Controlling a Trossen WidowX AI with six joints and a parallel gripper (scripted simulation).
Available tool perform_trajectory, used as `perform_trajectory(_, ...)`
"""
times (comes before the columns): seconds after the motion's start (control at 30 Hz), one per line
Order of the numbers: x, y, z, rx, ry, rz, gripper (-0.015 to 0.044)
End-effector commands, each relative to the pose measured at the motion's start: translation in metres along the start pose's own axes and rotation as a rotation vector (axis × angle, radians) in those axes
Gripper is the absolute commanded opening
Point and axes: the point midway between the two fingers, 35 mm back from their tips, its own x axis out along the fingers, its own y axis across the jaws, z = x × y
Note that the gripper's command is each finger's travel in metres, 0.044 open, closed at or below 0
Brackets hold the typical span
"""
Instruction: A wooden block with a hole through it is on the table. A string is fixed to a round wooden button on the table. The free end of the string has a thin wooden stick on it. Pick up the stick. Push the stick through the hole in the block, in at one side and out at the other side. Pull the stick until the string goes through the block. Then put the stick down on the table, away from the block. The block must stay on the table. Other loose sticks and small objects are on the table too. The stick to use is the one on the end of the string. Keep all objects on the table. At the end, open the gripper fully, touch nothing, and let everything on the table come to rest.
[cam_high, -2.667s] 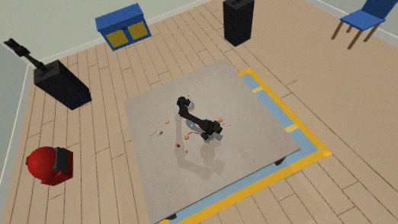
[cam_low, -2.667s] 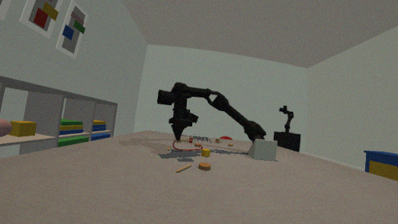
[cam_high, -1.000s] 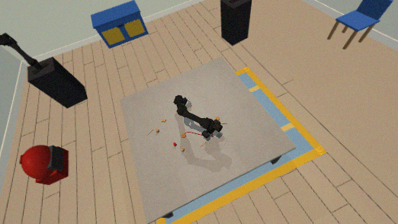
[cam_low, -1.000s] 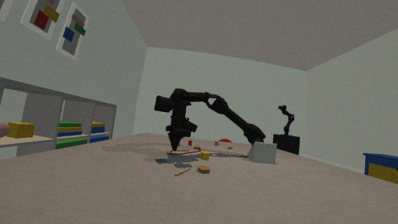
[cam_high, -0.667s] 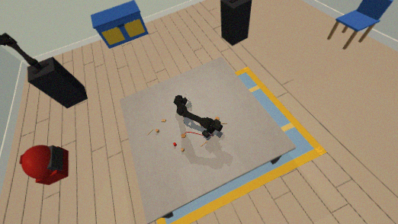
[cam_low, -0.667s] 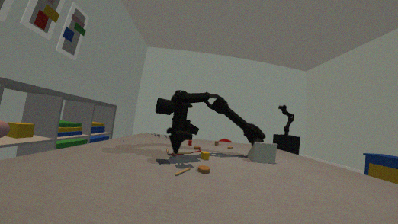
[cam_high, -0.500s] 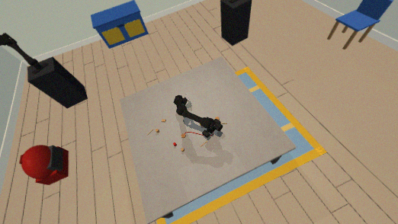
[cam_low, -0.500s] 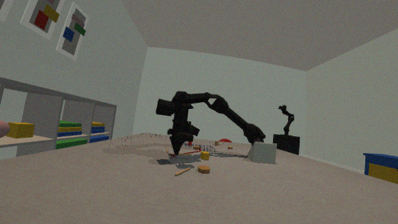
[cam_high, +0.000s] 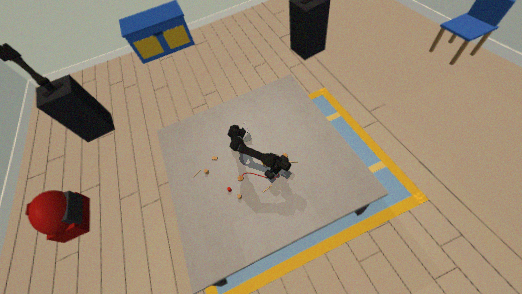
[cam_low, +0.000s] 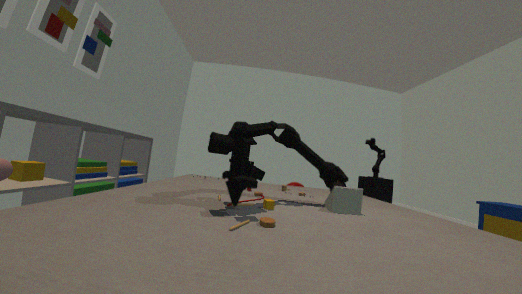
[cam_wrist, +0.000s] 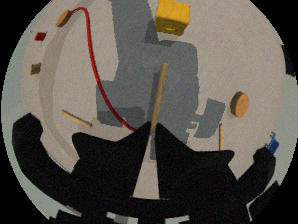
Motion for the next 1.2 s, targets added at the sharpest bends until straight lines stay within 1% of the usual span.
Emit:
perform_trajectory(0.0,-0.002,0.001,0.004,0.002,0.005,0.001,0.0)
perform_trajectory(1.17,-0.001,0.0,0.042,0.0,0.006,0.001,0.0)
